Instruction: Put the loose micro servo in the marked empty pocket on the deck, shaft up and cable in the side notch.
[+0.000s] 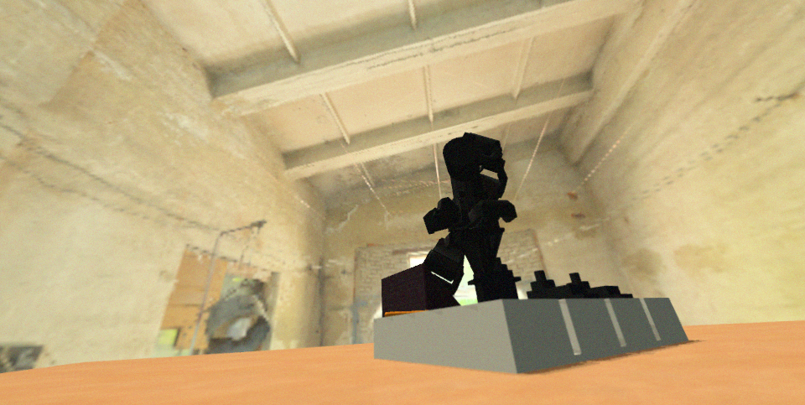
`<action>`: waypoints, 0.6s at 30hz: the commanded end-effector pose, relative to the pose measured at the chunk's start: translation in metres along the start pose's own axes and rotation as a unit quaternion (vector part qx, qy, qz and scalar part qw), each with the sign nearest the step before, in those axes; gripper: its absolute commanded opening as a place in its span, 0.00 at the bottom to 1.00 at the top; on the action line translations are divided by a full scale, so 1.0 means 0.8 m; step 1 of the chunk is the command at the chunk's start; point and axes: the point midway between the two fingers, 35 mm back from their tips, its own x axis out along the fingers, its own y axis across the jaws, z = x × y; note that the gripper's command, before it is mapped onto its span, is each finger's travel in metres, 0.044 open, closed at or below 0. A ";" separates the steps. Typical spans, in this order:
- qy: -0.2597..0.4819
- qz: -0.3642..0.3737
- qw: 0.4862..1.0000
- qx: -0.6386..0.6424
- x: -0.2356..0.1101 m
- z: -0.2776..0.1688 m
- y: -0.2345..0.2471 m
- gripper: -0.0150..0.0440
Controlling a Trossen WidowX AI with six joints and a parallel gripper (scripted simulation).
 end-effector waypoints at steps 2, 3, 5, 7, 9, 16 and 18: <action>-0.003 0.006 1.000 -0.003 -0.028 -0.002 -0.001 0.25; -0.003 0.006 1.000 -0.003 -0.032 -0.003 -0.003 0.25; -0.003 0.006 1.000 -0.003 -0.033 -0.004 -0.004 0.25; -0.003 0.006 1.000 -0.003 -0.033 -0.005 -0.005 0.25; -0.003 0.006 1.000 -0.003 -0.033 -0.006 -0.005 0.25; -0.003 0.006 1.000 -0.003 -0.033 -0.009 -0.008 0.25; -0.003 0.006 1.000 -0.003 -0.033 -0.009 -0.009 0.25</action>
